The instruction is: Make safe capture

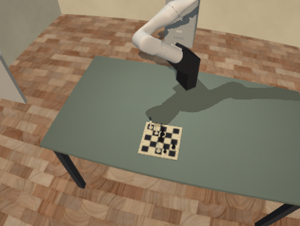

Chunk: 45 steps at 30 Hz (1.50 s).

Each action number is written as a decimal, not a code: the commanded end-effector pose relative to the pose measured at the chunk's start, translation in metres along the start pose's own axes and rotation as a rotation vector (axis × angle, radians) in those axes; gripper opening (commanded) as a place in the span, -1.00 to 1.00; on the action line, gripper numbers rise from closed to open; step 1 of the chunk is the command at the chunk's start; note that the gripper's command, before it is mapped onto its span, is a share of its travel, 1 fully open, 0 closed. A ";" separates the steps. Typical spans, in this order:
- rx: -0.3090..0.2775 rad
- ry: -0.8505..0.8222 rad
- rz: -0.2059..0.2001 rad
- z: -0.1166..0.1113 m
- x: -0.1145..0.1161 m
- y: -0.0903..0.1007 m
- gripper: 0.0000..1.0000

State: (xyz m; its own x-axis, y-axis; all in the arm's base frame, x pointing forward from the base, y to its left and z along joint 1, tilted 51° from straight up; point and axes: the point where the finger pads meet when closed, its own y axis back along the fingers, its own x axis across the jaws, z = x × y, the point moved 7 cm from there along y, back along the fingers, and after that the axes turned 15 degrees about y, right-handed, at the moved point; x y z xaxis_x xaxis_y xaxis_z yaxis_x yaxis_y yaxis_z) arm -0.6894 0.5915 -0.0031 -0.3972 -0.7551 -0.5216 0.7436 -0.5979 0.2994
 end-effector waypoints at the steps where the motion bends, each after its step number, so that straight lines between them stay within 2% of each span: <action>1: -0.002 0.000 -0.001 0.002 -0.001 0.000 1.00; 23: -0.002 0.000 -0.001 0.001 -0.002 0.000 1.00; 34: 0.005 -0.006 -0.002 -0.006 -0.020 0.001 1.00; 40: 0.019 -0.015 -0.004 -0.019 -0.048 0.003 1.00; 45: 0.040 -0.028 -0.005 -0.037 -0.084 0.008 1.00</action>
State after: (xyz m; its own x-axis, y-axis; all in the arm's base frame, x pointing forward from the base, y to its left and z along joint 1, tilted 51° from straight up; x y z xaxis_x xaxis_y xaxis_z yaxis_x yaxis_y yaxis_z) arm -0.6496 0.6353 0.0042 -0.3923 -0.7701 -0.5030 0.7352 -0.5911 0.3318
